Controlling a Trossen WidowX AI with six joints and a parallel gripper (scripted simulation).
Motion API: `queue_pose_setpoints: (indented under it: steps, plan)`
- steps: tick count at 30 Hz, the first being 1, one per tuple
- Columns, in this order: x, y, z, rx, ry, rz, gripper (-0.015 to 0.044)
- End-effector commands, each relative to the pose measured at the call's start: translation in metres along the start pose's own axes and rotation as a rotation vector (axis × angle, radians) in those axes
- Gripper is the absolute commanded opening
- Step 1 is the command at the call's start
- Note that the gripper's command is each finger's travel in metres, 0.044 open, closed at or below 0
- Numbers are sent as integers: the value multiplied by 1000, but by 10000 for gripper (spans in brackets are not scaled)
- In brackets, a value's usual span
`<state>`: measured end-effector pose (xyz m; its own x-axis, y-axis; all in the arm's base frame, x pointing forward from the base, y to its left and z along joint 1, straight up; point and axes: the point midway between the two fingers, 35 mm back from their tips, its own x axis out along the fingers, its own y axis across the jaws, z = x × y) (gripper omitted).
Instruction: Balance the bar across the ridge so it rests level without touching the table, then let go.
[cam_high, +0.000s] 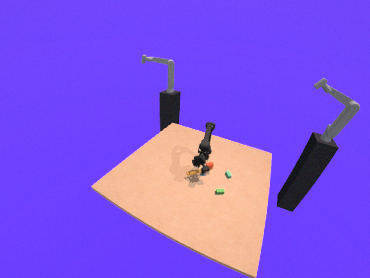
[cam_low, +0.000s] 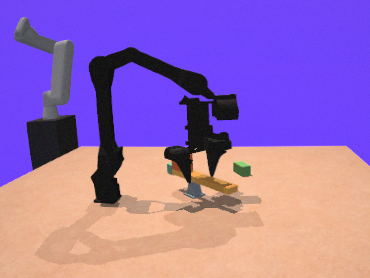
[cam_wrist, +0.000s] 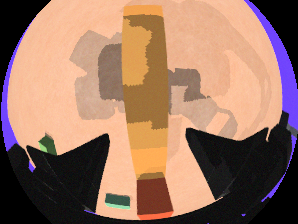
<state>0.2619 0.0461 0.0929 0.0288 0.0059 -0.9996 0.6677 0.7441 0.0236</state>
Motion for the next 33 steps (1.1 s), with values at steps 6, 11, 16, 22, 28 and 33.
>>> queue_pose_setpoints:
  steps: [6, 11, 16, 22, 28, 33]
  plan:
    - [-31, 3, 3, 0, 0, -1, 440]
    - [-92, 1, 1, 0, 0, 0, 440]
    - [-100, 0, 0, 0, 0, 0, 440]
    - [-100, 0, 0, 0, 0, 0, 440]
    - [-100, 0, 0, 0, 0, 0, 440]
    - [-100, 0, 0, 0, 0, 0, 440]
